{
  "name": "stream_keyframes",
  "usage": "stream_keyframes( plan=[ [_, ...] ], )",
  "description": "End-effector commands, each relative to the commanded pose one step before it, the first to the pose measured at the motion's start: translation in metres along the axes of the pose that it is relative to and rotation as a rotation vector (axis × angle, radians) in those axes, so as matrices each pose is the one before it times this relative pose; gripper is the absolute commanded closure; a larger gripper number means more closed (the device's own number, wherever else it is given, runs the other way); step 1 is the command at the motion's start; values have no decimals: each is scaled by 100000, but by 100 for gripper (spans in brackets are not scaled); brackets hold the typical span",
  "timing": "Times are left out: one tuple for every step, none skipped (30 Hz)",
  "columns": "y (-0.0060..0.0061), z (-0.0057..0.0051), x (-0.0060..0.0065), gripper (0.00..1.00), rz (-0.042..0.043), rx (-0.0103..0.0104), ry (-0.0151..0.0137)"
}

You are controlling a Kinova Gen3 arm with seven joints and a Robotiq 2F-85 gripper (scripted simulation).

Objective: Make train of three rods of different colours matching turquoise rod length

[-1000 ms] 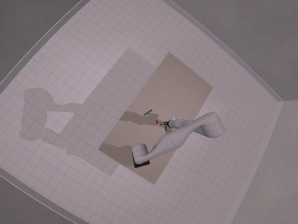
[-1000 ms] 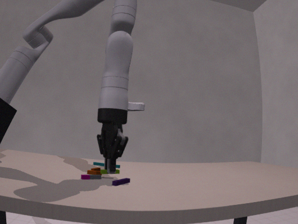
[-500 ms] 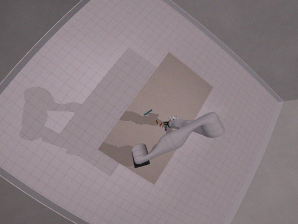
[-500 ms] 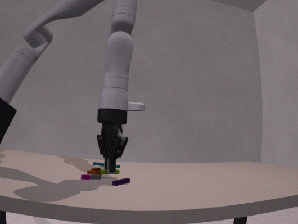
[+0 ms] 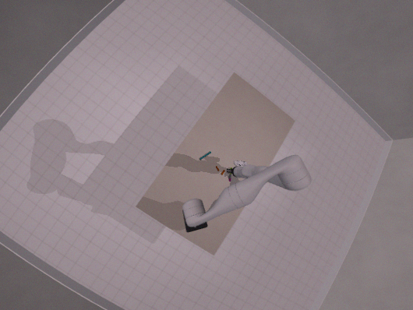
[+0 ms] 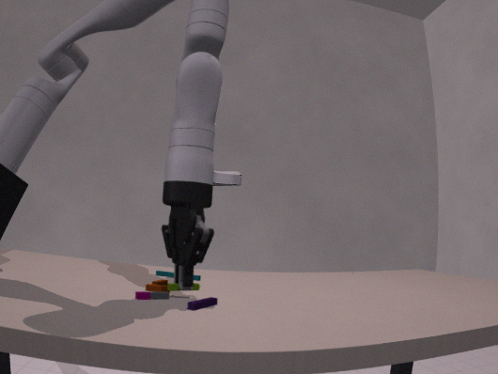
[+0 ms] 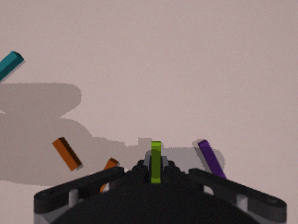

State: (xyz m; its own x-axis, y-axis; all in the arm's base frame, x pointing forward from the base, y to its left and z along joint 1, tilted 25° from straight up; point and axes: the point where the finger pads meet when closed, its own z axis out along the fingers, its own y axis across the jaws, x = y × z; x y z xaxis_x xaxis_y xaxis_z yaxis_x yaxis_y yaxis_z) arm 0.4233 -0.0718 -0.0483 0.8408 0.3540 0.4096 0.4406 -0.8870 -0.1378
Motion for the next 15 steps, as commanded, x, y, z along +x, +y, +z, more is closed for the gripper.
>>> stream_keyframes(
  plan=[
    [177,82,39,95,888,-306,106],
    [4,0,0,95,8,7,-6],
    [10,0,-1,95,19,18,-14],
    [14,0,-4,95,32,36,-28],
    [12,0,-11,95,46,64,-50],
    [24,0,-8,95,59,28,-21],
    [34,0,-4,95,70,0,1],
    [38,0,-5,95,78,0,1],
    [40,0,-5,95,82,0,1],
    [0,0,0,95,0,0,0],
    [0,0,0,95,0,0,0],
    [27,-1,-15,95,82,22,-15],
    [52,0,5,95,78,-21,17],
    [35,0,-4,95,70,0,1],
    [29,0,-4,95,59,0,1]
  ],
)
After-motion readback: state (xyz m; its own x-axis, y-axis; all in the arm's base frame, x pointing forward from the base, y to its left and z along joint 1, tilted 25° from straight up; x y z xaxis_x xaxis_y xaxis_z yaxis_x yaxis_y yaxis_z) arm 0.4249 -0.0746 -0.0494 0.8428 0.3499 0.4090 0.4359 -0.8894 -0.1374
